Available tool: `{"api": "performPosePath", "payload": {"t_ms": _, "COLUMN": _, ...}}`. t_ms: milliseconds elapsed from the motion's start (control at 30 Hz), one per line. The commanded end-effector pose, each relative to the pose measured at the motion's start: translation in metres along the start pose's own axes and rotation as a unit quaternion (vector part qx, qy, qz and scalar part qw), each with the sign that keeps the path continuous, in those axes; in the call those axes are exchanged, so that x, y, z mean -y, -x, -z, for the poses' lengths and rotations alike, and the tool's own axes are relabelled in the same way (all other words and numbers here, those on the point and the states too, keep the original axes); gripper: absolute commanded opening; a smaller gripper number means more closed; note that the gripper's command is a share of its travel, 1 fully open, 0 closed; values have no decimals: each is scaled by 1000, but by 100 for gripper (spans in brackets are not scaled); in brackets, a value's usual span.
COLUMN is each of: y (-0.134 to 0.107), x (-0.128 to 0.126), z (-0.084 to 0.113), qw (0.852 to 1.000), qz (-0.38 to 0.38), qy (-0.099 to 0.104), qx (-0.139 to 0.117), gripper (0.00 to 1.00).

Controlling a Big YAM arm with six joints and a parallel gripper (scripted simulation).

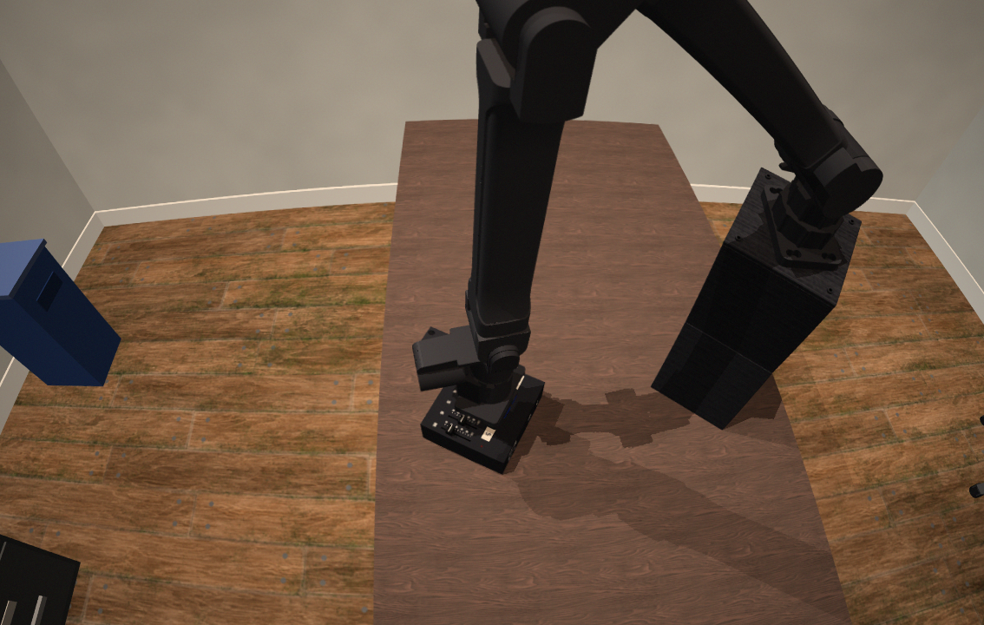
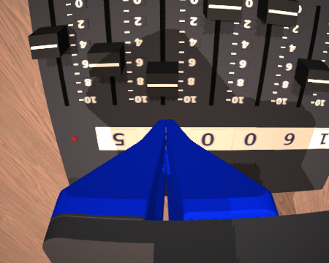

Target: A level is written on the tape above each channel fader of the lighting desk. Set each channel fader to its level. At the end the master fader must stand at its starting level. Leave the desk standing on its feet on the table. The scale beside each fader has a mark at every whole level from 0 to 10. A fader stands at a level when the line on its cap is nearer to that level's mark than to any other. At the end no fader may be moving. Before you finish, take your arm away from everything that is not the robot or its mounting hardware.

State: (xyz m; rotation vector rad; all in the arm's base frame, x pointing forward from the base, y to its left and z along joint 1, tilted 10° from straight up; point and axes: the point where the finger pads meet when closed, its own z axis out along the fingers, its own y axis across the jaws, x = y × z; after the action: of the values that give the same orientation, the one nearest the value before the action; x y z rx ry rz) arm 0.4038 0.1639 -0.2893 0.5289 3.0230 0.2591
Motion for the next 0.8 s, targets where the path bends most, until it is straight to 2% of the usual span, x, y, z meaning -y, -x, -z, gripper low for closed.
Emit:
{"api": "performPosePath", "payload": {"t_ms": 0, "y": 3, "x": -2, "z": -3, "qw": 1000, "qz": -1, "qy": 1, "qx": 4, "gripper": 0}}
{"api": "performPosePath", "payload": {"t_ms": 300, "y": 6, "x": 5, "z": -3, "qw": 1000, "qz": -3, "qy": -4, "qx": -1, "gripper": 0}}
{"api": "performPosePath", "payload": {"t_ms": 767, "y": 9, "x": 2, "z": -4, "qw": 1000, "qz": 2, "qy": -4, "qx": -3, "gripper": 0}}
